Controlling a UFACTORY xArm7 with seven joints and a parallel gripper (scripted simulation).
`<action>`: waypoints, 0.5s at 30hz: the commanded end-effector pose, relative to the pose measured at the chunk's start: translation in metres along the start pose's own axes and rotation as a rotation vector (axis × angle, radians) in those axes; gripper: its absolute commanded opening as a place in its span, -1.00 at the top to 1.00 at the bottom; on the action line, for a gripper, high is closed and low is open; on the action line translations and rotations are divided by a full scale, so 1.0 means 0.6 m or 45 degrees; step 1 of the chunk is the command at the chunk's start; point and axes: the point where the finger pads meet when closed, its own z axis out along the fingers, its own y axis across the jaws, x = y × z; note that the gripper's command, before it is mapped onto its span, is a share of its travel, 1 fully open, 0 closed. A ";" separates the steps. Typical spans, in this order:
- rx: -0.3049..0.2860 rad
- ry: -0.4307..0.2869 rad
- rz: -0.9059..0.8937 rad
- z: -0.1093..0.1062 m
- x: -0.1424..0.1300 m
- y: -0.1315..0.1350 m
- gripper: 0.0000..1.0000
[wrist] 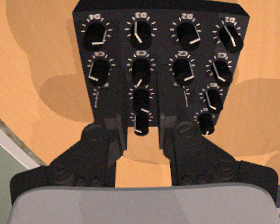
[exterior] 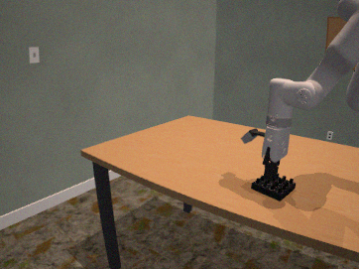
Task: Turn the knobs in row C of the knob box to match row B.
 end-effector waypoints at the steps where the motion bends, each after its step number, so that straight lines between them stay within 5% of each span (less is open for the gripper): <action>1: 0.003 0.002 0.000 -0.001 0.001 -0.001 0.61; 15: 0.003 0.002 0.000 0.002 0.001 -0.001 0.61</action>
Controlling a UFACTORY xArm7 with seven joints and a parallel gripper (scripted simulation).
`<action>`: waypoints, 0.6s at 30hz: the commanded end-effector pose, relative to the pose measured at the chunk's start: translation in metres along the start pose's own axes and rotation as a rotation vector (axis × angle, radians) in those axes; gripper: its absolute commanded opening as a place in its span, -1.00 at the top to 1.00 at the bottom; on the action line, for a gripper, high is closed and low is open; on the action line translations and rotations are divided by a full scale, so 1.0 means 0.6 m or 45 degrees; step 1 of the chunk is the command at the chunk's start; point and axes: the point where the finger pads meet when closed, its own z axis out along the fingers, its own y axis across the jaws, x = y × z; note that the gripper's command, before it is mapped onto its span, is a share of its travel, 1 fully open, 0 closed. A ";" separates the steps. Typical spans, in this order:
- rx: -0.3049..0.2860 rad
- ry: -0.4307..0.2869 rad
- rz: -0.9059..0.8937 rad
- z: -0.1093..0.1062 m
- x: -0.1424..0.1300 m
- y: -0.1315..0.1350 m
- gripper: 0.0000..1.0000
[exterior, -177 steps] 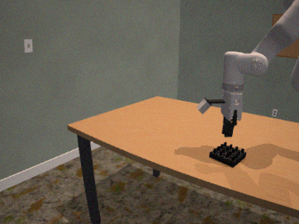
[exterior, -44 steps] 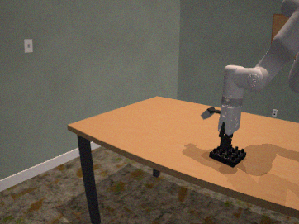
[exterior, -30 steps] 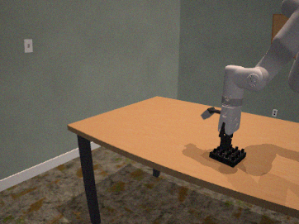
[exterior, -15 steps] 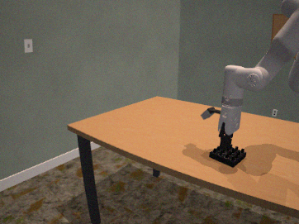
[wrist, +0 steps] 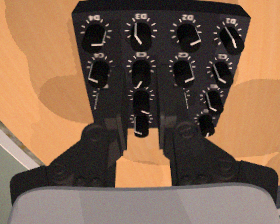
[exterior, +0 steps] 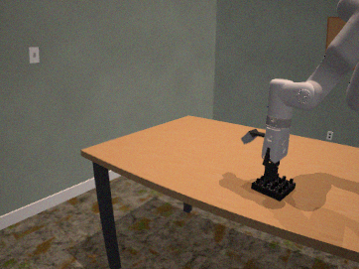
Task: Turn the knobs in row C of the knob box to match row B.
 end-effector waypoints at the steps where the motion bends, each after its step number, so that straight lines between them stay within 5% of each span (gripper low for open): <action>1: 0.003 0.002 0.000 0.001 0.001 -0.001 0.61; 18: 0.003 0.002 0.000 0.015 0.001 -0.001 0.61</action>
